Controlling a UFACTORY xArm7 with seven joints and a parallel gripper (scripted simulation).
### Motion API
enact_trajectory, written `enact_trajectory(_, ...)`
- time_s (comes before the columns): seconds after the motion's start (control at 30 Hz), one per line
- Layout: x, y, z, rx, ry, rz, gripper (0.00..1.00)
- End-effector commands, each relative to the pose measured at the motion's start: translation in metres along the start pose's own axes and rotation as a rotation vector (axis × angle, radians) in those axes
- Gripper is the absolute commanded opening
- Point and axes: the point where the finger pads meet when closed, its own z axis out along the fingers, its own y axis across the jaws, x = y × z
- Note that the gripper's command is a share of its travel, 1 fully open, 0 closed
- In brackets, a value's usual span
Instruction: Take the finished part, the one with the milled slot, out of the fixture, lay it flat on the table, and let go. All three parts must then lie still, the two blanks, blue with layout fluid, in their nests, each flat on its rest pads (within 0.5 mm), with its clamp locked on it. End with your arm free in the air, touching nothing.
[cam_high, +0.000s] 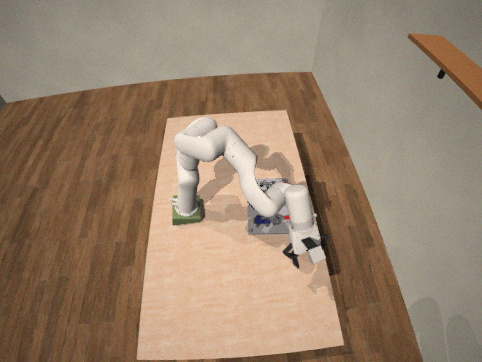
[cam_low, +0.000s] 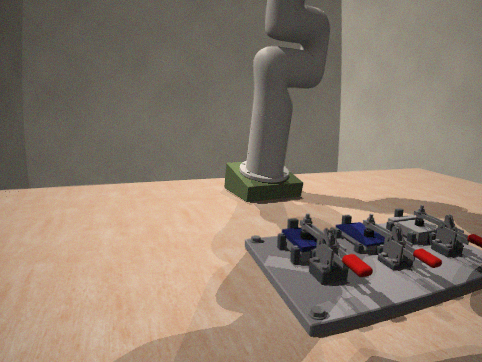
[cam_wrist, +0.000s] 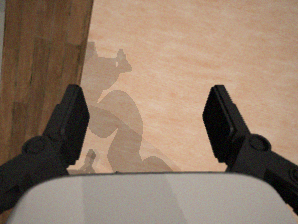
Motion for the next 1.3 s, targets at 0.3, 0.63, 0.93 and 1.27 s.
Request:
enact_trajectory(0.3, -0.032, 0.012, -0.018, -0.017, -0.117, 0.069, 1.0)
enact_trajectory(0.63, -0.098, 0.037, -0.044, -0.07, -0.34, 0.159, 1.0)
enact_trajectory(0.93, -0.157, 0.062, -0.067, -0.137, -0.539, 0.201, 1.0)
enact_trajectory(1.27, -0.167, 0.067, -0.071, -0.15, -0.572, 0.204, 1.0)
